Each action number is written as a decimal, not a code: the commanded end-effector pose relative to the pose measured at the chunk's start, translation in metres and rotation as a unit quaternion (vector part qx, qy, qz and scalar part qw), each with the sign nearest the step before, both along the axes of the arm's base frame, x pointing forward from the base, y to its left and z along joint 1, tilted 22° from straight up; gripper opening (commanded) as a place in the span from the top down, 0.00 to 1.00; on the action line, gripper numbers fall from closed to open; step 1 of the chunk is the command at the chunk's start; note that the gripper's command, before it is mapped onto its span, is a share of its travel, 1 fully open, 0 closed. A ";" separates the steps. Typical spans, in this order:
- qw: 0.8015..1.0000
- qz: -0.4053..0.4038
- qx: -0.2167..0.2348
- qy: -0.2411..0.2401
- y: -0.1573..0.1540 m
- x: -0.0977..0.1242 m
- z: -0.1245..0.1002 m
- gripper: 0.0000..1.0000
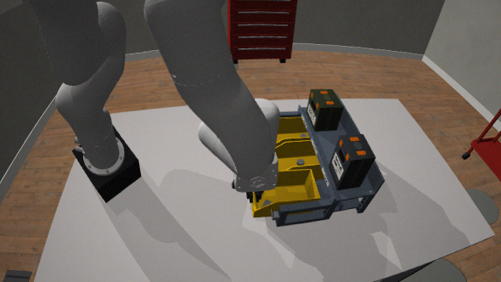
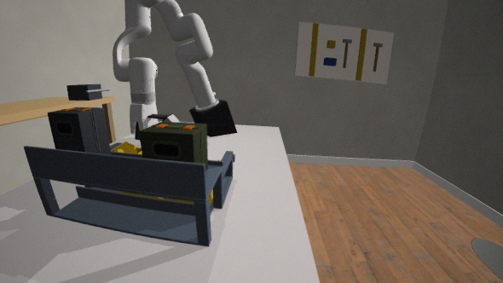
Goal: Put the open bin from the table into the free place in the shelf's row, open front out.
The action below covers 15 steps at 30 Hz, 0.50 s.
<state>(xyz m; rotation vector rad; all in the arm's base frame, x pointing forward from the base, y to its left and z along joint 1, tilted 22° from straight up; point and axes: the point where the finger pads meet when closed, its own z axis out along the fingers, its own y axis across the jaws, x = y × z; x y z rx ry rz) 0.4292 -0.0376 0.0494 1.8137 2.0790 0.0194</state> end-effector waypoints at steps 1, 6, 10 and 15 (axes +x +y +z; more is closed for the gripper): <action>1.000 0.000 0.000 -0.002 0.001 0.003 0.002 1.00; 1.000 0.000 0.000 -0.002 0.002 0.011 0.004 1.00; 1.000 0.000 0.000 -0.002 0.002 0.011 0.004 1.00; 1.000 0.000 0.000 -0.002 0.002 0.011 0.004 1.00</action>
